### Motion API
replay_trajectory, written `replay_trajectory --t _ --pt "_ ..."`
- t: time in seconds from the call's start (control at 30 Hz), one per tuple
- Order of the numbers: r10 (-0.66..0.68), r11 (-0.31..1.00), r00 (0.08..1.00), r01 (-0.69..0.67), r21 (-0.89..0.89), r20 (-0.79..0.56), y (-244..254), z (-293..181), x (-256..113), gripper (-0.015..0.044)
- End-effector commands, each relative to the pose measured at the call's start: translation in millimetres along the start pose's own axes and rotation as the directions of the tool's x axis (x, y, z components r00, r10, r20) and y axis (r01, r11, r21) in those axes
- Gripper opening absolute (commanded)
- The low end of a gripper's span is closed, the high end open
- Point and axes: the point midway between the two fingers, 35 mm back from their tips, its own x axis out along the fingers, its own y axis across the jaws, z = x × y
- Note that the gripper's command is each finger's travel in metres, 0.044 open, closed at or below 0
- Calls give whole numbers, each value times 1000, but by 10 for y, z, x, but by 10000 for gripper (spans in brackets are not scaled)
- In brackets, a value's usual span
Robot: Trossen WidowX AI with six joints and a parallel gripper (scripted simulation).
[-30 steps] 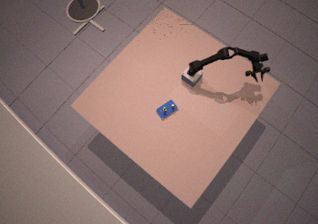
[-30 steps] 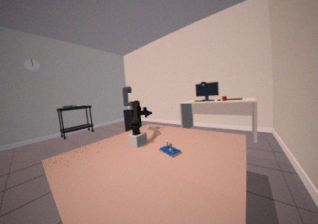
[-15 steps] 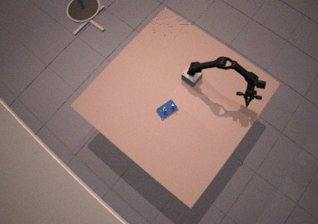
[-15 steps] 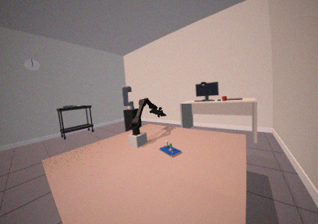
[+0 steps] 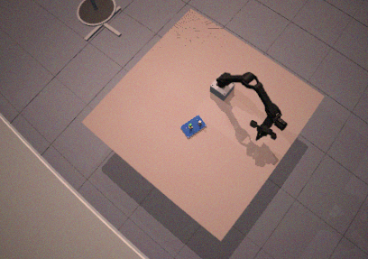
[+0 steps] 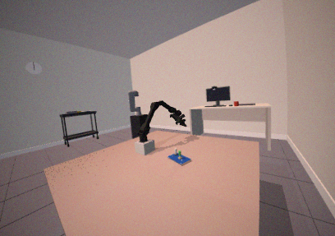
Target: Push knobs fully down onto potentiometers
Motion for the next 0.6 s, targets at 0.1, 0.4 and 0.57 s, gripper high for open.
replay_trajectory --t 0.1,0.4,0.57 --pt "-101 995 987 97 -34 -123 -570 149 435 0" --pt "-173 973 925 213 85 -338 -1459 264 893 0" --pt "-179 952 868 271 141 -463 -1994 247 1075 0"
